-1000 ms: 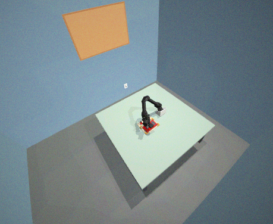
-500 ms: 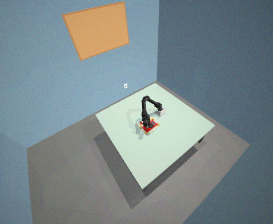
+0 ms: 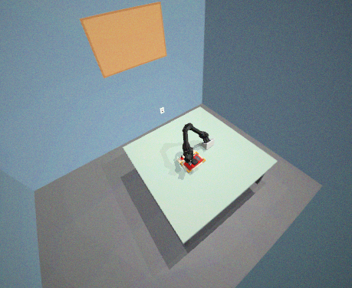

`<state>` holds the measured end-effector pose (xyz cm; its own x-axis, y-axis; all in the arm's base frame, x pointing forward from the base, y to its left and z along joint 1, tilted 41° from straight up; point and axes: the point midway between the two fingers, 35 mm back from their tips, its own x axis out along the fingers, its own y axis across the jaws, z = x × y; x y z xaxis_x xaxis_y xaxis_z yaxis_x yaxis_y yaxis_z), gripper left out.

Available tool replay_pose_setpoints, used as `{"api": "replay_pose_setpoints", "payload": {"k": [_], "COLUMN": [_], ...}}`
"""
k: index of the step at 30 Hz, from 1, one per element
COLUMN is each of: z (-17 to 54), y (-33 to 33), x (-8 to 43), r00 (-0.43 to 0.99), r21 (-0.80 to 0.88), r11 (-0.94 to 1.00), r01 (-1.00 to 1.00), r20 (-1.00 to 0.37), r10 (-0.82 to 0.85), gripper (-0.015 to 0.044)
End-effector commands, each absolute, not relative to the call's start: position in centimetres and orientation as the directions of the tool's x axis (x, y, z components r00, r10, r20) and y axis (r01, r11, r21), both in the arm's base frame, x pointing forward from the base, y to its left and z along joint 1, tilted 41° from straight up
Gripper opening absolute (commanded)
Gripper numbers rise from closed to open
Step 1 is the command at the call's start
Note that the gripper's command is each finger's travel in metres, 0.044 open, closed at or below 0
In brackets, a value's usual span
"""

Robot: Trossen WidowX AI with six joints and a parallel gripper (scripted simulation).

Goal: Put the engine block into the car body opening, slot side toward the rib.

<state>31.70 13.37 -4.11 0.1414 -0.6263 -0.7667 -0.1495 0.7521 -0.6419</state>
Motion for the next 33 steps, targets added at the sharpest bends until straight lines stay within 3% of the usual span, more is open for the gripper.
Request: {"api": "replay_pose_setpoints", "payload": {"k": [1, 33], "z": [-4.18, -4.51], "y": [13.23, 12.93], "x": [31.78, 31.85], "r00": [0.144, 0.144], "r21": [-0.645, -0.645], "r11": [0.749, 0.749], "r01": [-0.152, -0.152], "r20": [-0.764, -0.764], "r10": [-0.629, -0.629], "gripper": [0.0158, 0.0158]}}
